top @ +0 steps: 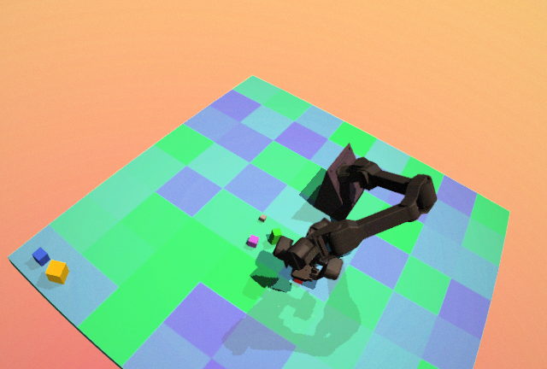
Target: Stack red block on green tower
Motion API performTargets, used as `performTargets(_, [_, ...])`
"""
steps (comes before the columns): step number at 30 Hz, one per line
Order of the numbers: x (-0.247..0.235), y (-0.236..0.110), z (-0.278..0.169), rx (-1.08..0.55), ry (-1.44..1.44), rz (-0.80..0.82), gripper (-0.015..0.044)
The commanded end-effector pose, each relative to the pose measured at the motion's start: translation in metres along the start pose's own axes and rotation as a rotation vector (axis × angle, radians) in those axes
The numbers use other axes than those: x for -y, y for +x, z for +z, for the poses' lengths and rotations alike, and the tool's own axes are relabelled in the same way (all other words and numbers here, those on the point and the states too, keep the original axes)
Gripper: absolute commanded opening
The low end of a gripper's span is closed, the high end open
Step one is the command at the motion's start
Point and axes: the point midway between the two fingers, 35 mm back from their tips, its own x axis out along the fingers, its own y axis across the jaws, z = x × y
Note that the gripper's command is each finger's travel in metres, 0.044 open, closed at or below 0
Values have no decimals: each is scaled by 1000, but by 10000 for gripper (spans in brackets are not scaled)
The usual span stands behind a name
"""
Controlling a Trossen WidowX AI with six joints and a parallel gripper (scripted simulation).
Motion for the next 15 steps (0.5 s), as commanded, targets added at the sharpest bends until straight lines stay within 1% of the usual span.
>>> performTargets(1, [0, 5, -1, -1, 7, 5, 440])
performTargets(15, [-1, 27, -1, 0, 7, 6, 440])
